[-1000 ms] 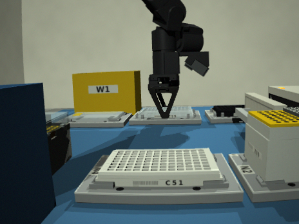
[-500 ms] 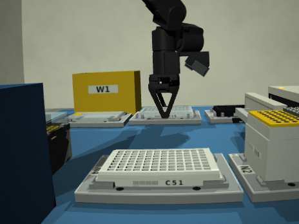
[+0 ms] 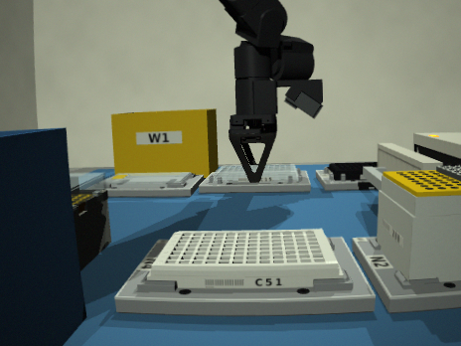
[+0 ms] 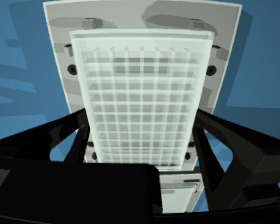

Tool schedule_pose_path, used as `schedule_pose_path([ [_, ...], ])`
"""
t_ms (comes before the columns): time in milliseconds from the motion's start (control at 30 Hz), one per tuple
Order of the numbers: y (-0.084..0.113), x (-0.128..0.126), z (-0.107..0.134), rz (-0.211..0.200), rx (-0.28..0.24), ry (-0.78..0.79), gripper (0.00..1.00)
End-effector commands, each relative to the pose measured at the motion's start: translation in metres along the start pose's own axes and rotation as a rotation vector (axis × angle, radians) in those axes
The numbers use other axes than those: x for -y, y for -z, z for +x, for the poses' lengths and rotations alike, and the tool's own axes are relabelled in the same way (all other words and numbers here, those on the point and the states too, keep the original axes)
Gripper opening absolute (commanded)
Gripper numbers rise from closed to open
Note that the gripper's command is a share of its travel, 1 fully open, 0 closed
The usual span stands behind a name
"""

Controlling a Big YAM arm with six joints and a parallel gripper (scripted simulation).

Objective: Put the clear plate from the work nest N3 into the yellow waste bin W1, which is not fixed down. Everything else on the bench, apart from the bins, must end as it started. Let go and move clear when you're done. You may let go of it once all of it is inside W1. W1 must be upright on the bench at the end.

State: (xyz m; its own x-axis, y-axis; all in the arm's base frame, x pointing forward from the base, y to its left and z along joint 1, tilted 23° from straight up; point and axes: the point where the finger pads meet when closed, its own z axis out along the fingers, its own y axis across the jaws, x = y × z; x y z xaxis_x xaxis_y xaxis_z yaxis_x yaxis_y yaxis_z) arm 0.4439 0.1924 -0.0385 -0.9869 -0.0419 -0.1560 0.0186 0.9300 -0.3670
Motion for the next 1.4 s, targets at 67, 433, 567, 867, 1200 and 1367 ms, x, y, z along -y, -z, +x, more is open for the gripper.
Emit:
schedule_pose_path([
  [67,0.0085,-0.0035,-0.0121,-0.018,0.023,-0.011,0.0],
  [433,0.0085,-0.0035,-0.0121,-0.018,0.023,-0.011,0.0],
  [567,0.0085,-0.0035,-0.0121,-0.018,0.023,-0.011,0.0],
  [867,0.0085,-0.0035,-0.0121,-0.018,0.023,-0.011,0.0],
  [1200,0.0085,-0.0035,-0.0121,-0.018,0.023,-0.011,0.0],
  [1367,0.0125,0.0026,-0.017,-0.024,0.027,-0.023,0.0],
])
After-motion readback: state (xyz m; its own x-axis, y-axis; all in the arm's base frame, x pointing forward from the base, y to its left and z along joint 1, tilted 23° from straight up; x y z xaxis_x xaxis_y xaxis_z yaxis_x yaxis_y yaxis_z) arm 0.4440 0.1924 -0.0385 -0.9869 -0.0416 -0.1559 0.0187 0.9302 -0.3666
